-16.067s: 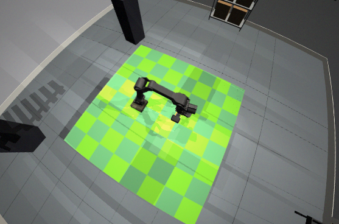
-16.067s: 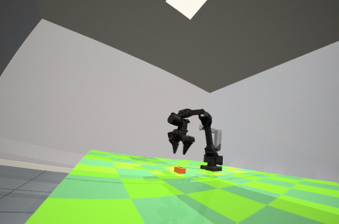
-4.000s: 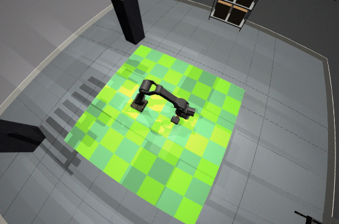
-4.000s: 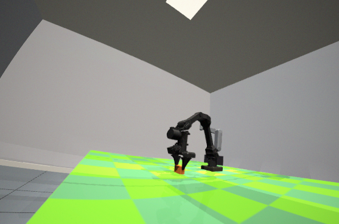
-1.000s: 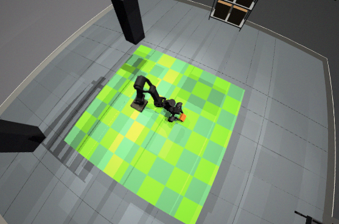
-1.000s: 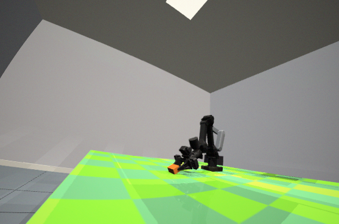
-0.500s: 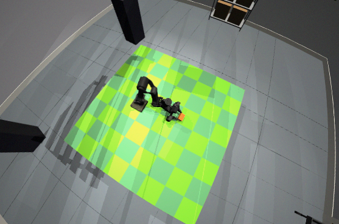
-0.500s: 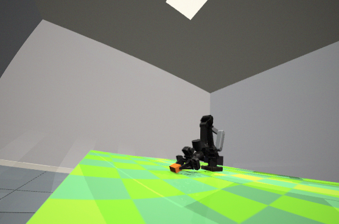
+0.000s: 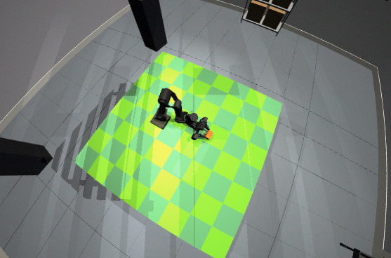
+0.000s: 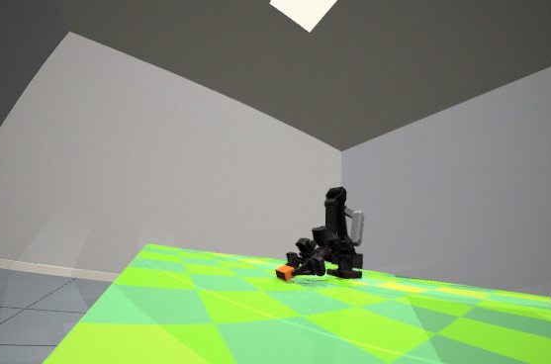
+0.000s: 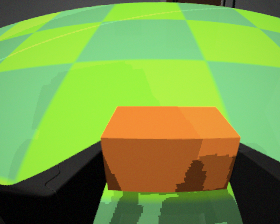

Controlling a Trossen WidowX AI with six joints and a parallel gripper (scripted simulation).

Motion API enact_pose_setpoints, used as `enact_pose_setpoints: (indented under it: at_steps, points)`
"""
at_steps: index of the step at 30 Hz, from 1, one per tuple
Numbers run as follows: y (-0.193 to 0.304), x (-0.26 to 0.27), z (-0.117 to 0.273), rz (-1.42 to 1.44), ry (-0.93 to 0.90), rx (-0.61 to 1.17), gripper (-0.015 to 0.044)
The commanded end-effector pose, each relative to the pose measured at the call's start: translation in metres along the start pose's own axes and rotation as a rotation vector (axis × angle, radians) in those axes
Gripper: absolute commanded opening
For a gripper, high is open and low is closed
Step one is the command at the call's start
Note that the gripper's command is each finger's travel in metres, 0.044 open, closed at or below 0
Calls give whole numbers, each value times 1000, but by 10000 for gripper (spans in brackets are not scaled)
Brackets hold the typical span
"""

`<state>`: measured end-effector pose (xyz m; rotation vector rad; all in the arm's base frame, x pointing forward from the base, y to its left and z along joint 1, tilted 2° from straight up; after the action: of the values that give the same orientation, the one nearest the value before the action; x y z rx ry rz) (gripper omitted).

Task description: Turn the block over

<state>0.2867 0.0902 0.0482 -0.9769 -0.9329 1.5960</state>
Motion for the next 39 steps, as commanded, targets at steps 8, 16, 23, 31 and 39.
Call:
enact_pose_setpoints:
  at_steps: [8, 16, 23, 31, 39]
  points:
    - [-1, 0, 0, 3, 4, -4, 367]
    - [-1, 0, 0, 3, 4, -4, 440]
    - [-1, 0, 0, 3, 4, -4, 440]
    - [-1, 0, 0, 3, 4, -4, 440]
    - [-1, 0, 0, 3, 4, -4, 440]
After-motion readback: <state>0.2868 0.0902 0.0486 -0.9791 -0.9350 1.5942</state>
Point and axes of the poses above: the point midway between the two fingers, 35 mm back from their tips, its own z axis back along the fingers, its own x axis across the jaws, y = z × x, the point moved 6 cm from there along z, back along the fingers, and after that the axes turned 8 degrees about z, right-handed, at the moved point
